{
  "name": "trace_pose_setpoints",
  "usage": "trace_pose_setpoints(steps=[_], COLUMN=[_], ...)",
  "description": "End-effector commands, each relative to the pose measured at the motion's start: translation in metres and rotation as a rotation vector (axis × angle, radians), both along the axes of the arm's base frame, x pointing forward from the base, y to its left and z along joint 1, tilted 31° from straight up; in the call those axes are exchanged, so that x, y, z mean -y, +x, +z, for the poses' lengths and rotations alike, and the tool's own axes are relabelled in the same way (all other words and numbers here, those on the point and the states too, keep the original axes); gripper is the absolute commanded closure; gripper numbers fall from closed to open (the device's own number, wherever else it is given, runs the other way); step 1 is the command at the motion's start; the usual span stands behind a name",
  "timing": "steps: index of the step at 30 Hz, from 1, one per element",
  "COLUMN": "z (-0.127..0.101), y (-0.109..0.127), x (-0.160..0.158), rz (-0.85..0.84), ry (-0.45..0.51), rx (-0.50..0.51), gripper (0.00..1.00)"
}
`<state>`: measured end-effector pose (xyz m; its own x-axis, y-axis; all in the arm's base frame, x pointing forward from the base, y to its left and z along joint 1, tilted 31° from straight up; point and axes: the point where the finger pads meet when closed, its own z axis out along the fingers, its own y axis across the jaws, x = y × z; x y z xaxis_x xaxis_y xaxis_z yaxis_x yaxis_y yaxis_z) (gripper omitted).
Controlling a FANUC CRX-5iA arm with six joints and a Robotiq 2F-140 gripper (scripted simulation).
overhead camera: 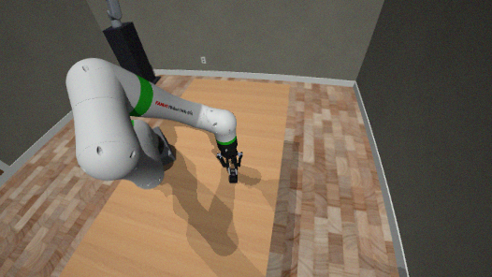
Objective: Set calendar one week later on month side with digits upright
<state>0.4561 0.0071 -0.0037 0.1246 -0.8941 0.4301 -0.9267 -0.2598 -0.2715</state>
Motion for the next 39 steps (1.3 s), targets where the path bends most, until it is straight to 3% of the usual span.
trace_pose_setpoints(steps=[1, 14, 27, 39], z=[0.000, 0.000, 0.001, 0.027], y=[0.000, 0.000, 0.000, -0.011], x=[0.000, 0.000, 0.000, -0.012], rz=[0.000, 0.000, 0.000, 0.000], ry=[0.000, 0.000, 0.000, 0.000], rx=[0.000, 0.000, 0.000, 0.000], gripper=[0.82, 0.72, 0.72, 0.72])
